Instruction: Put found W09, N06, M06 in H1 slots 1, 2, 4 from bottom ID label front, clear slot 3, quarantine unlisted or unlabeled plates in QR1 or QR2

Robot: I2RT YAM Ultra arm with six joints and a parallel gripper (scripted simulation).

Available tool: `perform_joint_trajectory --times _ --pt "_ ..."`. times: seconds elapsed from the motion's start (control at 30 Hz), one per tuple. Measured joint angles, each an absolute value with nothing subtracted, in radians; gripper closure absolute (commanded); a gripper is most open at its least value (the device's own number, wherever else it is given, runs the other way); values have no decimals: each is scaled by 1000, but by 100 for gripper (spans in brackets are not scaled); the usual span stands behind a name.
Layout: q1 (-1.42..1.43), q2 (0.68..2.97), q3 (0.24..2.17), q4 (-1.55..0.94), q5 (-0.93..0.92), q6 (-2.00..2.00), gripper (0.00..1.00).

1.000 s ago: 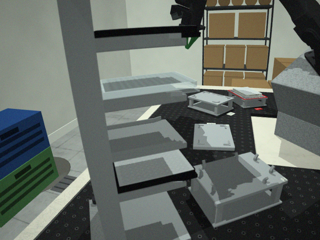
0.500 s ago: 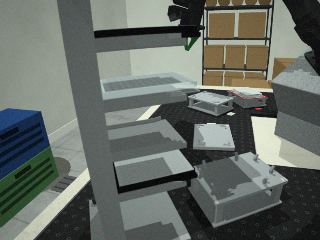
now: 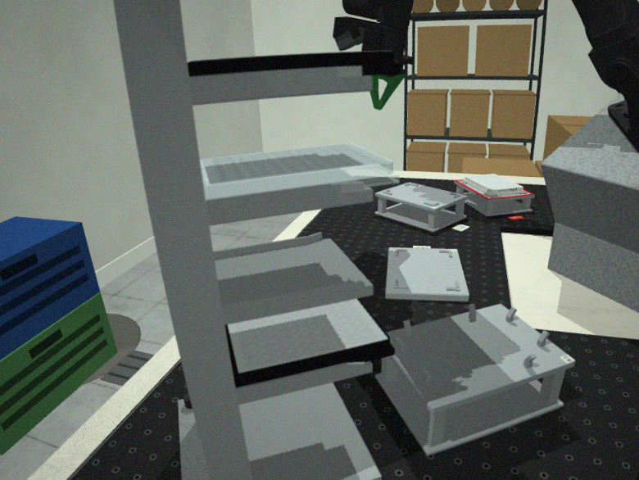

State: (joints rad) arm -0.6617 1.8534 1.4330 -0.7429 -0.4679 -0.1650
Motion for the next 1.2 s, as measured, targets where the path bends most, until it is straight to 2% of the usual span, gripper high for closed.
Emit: perform_joint_trajectory --times 1.2 --pt "-532 1639 1207 -819 -455 -253 100"
